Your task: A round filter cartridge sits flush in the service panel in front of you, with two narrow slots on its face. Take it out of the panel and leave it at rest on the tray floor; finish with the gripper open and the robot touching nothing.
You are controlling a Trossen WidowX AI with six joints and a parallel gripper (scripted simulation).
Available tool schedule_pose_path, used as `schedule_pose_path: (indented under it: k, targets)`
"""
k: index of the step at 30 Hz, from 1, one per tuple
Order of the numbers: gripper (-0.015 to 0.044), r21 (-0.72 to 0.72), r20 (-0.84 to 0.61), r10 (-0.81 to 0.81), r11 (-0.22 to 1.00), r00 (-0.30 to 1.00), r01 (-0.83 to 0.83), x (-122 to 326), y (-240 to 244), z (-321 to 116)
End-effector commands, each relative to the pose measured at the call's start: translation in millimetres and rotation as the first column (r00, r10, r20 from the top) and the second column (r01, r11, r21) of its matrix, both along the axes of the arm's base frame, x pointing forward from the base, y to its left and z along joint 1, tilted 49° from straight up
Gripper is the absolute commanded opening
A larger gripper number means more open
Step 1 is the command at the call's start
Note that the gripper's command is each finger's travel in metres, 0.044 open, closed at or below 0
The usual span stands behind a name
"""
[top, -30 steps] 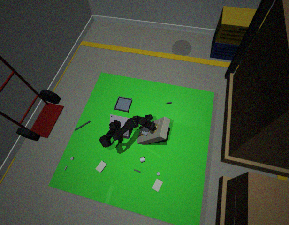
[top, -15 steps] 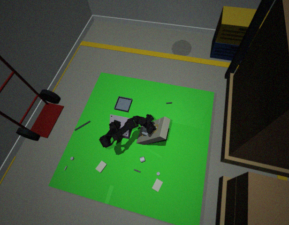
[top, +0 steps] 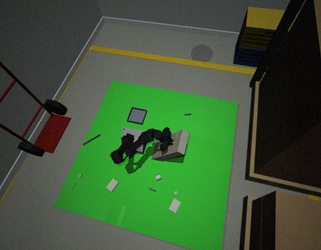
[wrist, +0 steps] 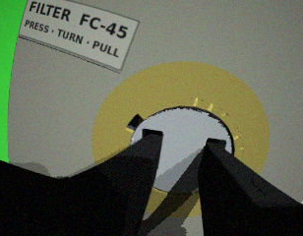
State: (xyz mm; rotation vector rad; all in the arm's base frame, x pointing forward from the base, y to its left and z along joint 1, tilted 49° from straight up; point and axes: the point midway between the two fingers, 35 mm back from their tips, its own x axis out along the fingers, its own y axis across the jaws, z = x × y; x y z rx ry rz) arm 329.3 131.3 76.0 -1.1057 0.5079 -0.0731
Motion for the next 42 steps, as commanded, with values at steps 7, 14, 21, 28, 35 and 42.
schedule_pose_path:
  k: [7,14,21,28,35,42]
  targets:
    - [0.0,0.341,0.084,-0.152,0.933,0.985,0.114,3.2,-1.4,-0.9]
    - [0.0,0.538,0.111,-0.257,0.828,0.96,0.159,2.9,-1.3,-0.8]
    - [0.0,0.545,0.109,-0.262,0.822,0.959,0.162,0.4,0.2,-0.2]
    - [0.0,0.521,0.092,-0.251,0.837,0.964,0.168,-27.8,13.4,8.9]
    - [0.0,0.489,0.098,-0.231,0.858,0.968,0.156,-57.5,21.0,22.5]
    - [0.0,0.482,0.102,-0.226,0.863,0.969,0.151,-63.9,21.6,25.6]
